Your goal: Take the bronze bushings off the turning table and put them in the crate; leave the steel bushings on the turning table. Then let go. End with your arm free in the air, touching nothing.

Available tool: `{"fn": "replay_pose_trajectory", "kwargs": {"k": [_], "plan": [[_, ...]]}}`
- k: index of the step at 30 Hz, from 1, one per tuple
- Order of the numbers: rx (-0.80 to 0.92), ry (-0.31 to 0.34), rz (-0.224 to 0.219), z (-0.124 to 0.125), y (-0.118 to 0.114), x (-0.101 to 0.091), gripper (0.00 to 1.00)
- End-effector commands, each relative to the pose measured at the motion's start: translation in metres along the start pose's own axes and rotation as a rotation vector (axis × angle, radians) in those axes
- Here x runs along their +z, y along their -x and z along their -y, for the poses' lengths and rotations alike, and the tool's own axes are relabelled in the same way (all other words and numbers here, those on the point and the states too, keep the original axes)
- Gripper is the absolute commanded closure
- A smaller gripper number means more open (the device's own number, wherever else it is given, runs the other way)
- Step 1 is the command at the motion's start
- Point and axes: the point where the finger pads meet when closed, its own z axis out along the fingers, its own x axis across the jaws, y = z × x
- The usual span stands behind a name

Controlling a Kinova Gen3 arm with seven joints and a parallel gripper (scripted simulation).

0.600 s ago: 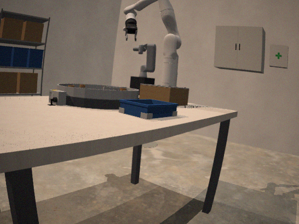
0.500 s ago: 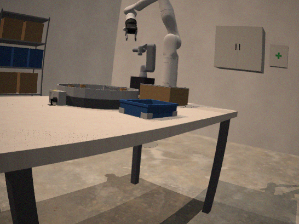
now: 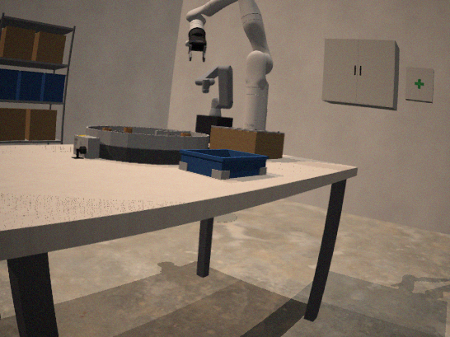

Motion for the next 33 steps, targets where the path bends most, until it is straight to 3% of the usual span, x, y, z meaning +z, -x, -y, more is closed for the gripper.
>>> {"fn": "replay_pose_trajectory", "kwargs": {"k": [1, 4, 16, 21, 33], "plan": [[-0.005, 0.000, -0.003, -0.014, 0.002, 0.013, 0.00], [-0.005, 0.000, -0.003, -0.037, 0.007, 0.035, 0.00], [-0.005, 0.000, -0.003, -0.037, 0.007, 0.035, 0.00], [-0.005, 0.001, -0.003, -0.073, 0.015, 0.072, 0.00], [-0.005, 0.001, -0.003, -0.073, 0.015, 0.072, 0.00]]}}
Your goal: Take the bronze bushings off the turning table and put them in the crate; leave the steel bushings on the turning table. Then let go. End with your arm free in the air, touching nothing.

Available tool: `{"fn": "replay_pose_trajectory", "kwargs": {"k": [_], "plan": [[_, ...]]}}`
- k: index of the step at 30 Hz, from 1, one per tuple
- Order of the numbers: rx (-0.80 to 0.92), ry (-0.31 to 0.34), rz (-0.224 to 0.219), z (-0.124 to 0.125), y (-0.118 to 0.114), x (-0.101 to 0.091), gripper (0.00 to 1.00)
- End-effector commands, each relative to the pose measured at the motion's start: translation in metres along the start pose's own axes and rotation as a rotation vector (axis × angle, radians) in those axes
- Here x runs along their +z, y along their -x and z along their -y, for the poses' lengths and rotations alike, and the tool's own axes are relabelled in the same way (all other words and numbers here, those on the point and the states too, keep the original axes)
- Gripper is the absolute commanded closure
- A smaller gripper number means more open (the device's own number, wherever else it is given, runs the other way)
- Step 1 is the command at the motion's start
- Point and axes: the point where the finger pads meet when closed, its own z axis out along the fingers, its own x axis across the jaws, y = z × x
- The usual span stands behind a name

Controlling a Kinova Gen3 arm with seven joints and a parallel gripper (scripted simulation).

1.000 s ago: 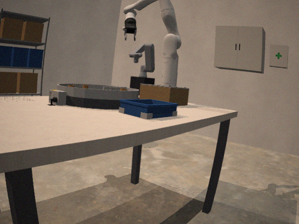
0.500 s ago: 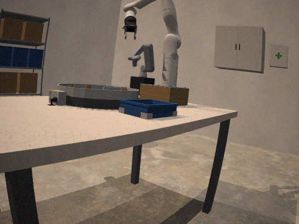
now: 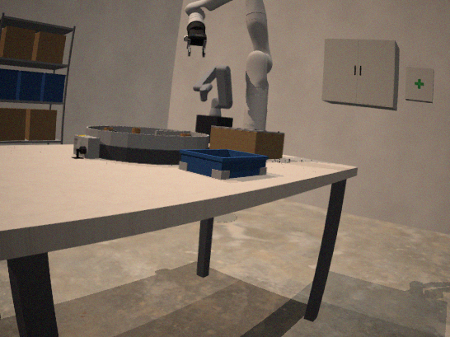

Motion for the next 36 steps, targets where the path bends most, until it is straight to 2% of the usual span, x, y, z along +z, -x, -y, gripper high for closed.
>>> {"fn": "replay_pose_trajectory", "kwargs": {"k": [1, 5, 17, 22, 34, 36], "plan": [[-0.001, 0.000, 0.001, -0.008, 0.002, 0.007, 0.00], [-0.001, 0.000, 0.001, -0.037, 0.009, 0.037, 0.00], [-0.001, 0.000, 0.001, -0.037, 0.009, 0.037, 0.00], [-0.001, 0.000, 0.001, -0.074, 0.017, 0.074, 0.00], [-0.001, 0.000, 0.001, -0.074, 0.017, 0.074, 0.00], [0.000, 0.000, 0.001, -0.088, 0.020, 0.088, 0.00]]}}
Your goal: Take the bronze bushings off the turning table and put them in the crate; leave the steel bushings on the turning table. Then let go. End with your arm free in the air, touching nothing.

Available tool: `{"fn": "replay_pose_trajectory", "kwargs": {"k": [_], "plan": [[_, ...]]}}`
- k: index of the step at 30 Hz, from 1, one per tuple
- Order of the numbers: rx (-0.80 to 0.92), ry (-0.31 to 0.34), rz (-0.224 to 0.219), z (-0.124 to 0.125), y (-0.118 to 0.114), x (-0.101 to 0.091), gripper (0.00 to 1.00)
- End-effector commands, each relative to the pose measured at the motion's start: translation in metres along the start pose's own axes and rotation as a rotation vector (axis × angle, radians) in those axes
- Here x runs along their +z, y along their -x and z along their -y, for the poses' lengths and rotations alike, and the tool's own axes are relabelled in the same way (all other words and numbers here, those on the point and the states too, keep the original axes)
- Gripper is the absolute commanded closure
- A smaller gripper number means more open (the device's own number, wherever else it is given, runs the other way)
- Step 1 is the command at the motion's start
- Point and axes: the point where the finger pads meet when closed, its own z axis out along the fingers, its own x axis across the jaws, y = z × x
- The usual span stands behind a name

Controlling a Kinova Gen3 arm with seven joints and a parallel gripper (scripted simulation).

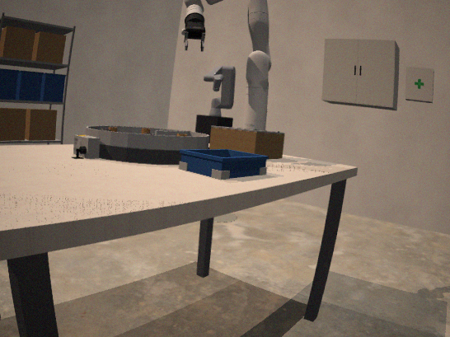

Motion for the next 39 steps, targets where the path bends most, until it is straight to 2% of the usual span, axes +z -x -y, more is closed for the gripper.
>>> {"fn": "replay_pose_trajectory", "kwargs": {"k": [1, 3, 15, 20, 32, 37, 39], "plan": [[-0.014, 0.000, -0.011, -0.018, 0.000, 0.017, 0.00], [-0.014, 0.000, -0.011, -0.033, 0.003, 0.032, 0.00], [-0.014, 0.000, -0.011, -0.033, 0.003, 0.032, 0.00], [-0.014, 0.000, -0.011, -0.070, 0.010, 0.069, 0.00], [-0.014, 0.000, -0.011, -0.070, 0.010, 0.069, 0.00], [-0.014, 0.000, -0.010, -0.107, 0.018, 0.106, 0.00], [-0.014, 0.000, -0.010, -0.107, 0.018, 0.106, 0.00]]}}
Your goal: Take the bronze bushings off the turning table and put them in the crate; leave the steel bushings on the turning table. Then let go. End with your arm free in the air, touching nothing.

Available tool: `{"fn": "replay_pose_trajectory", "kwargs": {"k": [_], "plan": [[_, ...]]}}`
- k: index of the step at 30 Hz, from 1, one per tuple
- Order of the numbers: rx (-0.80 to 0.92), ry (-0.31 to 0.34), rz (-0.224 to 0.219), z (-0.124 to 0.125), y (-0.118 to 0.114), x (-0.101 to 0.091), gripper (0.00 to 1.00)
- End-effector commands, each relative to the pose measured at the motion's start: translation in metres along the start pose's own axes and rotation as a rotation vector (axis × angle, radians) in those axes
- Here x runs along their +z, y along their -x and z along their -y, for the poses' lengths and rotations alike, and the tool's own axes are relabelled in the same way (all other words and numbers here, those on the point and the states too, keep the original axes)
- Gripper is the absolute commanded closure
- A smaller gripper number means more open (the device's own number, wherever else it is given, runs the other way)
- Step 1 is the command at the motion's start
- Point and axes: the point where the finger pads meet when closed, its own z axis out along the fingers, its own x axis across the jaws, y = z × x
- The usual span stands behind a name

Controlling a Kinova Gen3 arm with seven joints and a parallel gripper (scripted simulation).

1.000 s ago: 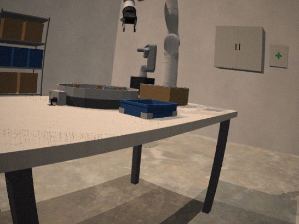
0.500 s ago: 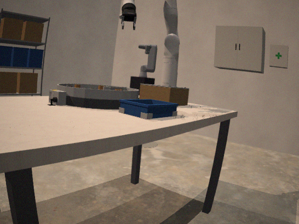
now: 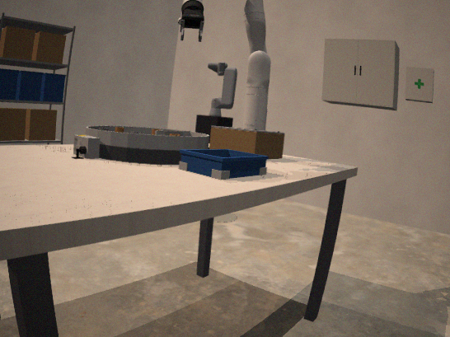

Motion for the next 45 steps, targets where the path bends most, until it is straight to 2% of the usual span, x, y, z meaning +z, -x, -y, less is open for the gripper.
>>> {"fn": "replay_pose_trajectory", "kwargs": {"k": [1, 10, 15, 27, 32, 44, 45], "plan": [[-0.015, 0.005, -0.024, -0.007, -0.006, 0.008, 0.00], [-0.015, 0.005, -0.024, -0.007, -0.006, 0.008, 0.00], [-0.016, 0.005, -0.023, -0.044, 0.001, 0.045, 0.00], [-0.016, 0.005, -0.023, -0.044, 0.001, 0.045, 0.00], [-0.002, -0.199, -0.004, -0.044, 0.001, 0.045, 0.00], [-0.002, -0.199, -0.004, -0.044, 0.001, 0.045, 0.00], [0.002, -0.239, 0.000, -0.044, 0.002, 0.044, 0.00]]}}
